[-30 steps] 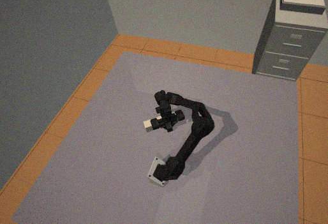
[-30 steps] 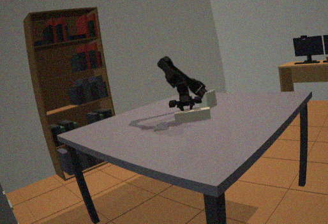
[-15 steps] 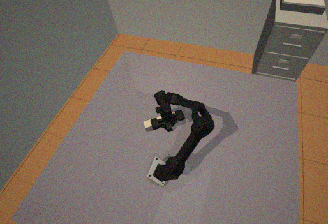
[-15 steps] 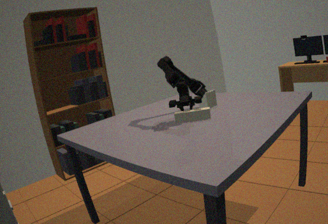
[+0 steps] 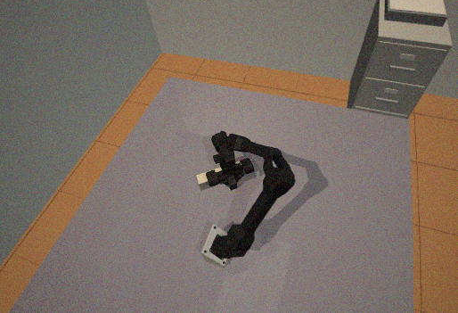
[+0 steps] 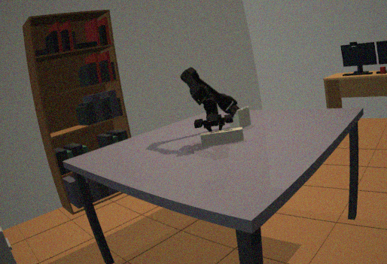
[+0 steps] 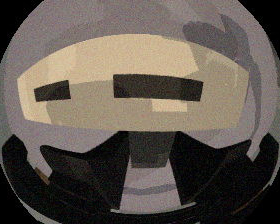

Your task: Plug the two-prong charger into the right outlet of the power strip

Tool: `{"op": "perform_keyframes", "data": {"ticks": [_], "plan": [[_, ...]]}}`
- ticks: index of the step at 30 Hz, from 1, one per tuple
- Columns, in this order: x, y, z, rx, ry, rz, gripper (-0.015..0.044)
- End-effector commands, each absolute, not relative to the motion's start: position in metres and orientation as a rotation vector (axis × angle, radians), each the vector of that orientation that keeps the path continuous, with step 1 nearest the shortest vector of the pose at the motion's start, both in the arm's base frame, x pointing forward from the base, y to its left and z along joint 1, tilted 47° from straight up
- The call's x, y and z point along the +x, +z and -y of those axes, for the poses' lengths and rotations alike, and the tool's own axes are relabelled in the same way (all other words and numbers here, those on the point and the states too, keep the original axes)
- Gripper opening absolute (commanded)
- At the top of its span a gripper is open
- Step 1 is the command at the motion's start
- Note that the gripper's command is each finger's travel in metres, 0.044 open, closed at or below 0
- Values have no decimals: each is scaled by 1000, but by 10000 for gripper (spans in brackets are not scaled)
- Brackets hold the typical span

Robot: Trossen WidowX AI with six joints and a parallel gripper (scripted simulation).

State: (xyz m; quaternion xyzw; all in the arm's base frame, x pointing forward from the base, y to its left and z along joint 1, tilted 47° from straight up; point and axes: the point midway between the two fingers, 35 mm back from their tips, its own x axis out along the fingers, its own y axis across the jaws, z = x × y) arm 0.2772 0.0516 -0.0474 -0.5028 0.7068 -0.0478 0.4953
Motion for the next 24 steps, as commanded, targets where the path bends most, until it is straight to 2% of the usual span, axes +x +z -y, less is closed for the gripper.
{"op": "perform_keyframes", "data": {"ticks": [1,5,21,22,24], "plan": [[277,-48,-52,-1217,-116,-1711,0],[277,-48,-52,-1217,-116,-1711,0],[277,-48,-52,-1217,-116,-1711,420],[277,-47,-52,-1217,-116,-1711,440],[277,-47,-52,-1217,-116,-1711,440]]}}
